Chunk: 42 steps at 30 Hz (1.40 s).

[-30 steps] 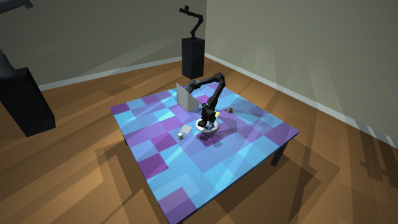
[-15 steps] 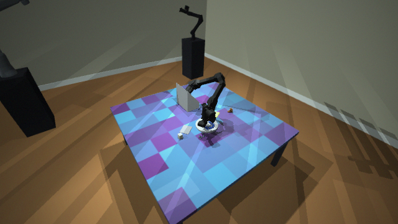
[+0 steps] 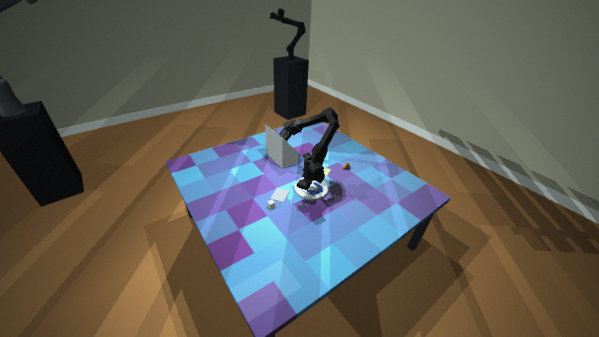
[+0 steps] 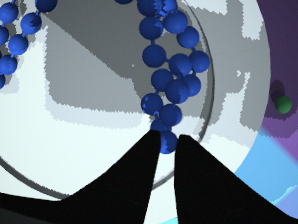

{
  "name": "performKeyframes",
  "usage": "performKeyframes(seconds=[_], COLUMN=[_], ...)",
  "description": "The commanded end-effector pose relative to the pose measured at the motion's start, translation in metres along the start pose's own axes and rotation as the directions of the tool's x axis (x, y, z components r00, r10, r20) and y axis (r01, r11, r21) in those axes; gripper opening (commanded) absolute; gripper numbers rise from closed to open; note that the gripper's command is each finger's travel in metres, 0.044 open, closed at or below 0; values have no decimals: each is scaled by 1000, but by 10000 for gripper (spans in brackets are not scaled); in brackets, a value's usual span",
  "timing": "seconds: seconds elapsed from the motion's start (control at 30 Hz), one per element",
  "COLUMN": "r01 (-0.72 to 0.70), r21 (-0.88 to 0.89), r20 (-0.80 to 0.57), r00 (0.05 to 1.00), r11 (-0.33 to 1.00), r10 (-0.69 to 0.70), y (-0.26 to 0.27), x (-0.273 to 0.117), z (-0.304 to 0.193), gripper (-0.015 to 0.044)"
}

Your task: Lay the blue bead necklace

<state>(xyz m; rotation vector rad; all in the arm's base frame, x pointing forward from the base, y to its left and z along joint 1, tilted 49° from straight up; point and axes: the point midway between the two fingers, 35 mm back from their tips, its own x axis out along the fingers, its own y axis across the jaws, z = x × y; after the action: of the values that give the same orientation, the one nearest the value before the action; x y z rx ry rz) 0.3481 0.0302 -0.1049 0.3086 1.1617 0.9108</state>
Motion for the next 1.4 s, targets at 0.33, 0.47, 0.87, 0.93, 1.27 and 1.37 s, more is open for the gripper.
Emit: performKeyframes(seconds=[0.33, 0.47, 0.87, 0.93, 1.27, 1.37], r01=[-2, -2, -3, -3, 2, 2], r21=[-2, -2, -2, -2, -6, -6], r20=[-3, -3, -2, -2, 2, 2], r00=[1000, 1000, 1000, 1000, 1000, 1000], r11=[1000, 1000, 1000, 1000, 1000, 1000], r10=[2, 2, 3, 3, -2, -2], y=[-13, -13, -13, -13, -14, -14], x=[0, 5, 19, 19, 16, 16], z=[-12, -12, -13, -13, -12, -12], gripper=[0, 0, 0, 0, 236, 315])
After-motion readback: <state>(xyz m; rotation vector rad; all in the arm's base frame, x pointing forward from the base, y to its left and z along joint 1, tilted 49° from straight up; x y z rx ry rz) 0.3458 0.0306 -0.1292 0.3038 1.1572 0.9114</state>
